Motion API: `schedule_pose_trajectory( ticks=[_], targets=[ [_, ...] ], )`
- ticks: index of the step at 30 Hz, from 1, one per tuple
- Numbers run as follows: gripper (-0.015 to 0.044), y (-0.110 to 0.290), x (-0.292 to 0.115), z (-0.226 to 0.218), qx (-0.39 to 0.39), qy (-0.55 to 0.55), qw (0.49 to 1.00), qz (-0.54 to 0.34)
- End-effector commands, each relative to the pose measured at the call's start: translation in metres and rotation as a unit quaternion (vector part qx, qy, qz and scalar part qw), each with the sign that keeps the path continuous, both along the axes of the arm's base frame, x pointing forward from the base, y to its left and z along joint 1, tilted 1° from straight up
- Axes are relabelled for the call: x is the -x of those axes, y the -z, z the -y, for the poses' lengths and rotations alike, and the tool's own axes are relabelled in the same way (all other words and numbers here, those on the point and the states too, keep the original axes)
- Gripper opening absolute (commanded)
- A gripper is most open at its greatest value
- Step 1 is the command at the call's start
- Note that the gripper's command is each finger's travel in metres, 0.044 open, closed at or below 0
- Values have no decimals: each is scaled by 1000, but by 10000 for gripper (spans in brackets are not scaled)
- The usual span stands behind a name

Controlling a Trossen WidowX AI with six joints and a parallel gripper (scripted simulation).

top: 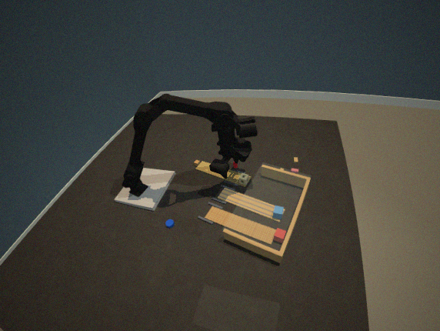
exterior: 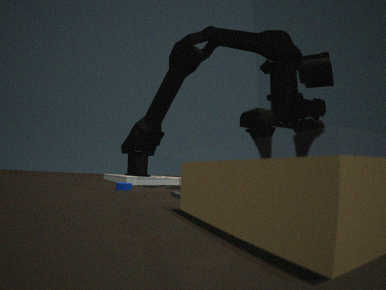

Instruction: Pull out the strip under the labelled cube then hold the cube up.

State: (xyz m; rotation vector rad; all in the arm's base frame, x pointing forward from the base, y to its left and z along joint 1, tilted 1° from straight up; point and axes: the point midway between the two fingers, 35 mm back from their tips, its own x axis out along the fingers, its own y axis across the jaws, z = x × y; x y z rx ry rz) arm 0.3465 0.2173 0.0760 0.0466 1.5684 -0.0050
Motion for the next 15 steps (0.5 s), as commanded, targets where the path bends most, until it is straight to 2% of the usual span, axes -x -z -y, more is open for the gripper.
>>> schedule_pose_trajectory(
  ticks=[1, 15],
  targets=[
    [440, -5, -15, 0, -3, -2, 1000, 5],
    [440, -18, -53, 1, -3, -2, 1000, 7]
  ],
)
